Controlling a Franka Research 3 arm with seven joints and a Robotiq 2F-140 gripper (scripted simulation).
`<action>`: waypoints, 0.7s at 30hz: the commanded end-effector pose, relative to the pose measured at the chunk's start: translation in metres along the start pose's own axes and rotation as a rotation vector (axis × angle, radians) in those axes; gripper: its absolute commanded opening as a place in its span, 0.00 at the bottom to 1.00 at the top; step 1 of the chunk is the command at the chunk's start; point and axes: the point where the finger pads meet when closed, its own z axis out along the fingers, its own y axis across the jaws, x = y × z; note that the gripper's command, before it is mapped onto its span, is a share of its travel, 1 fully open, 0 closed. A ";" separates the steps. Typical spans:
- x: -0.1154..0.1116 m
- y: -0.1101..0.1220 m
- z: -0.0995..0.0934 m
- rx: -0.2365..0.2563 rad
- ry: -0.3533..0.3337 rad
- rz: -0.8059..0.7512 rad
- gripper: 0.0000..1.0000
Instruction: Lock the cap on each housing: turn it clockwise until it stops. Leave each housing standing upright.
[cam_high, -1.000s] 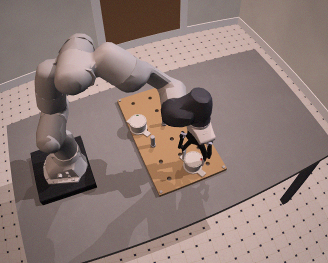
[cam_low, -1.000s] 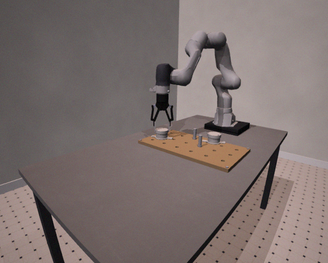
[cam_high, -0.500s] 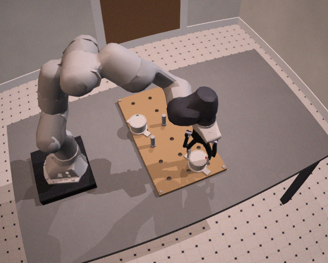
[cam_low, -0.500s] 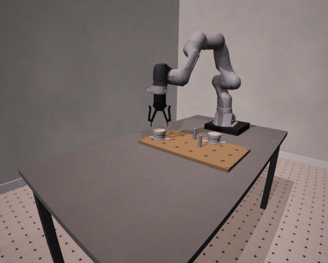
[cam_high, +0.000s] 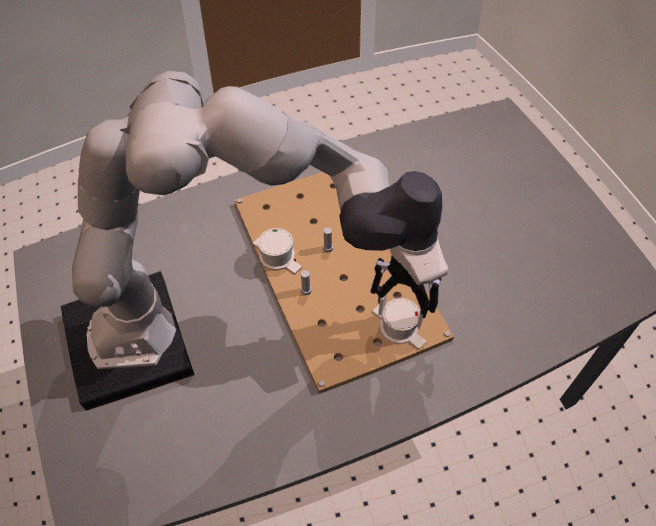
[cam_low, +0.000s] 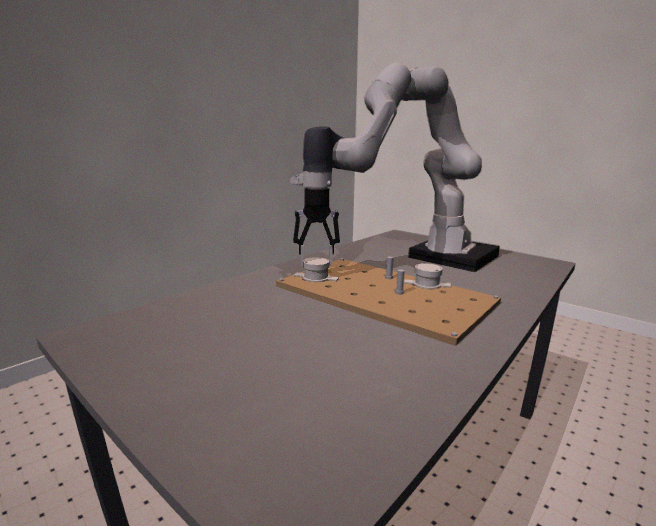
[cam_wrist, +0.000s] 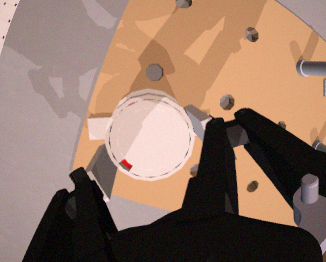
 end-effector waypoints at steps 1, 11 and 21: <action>-0.002 0.002 0.001 -0.004 0.002 -0.003 0.10; -0.003 0.002 0.001 -0.004 0.002 -0.003 0.10; -0.004 0.003 0.001 -0.004 0.002 -0.003 0.10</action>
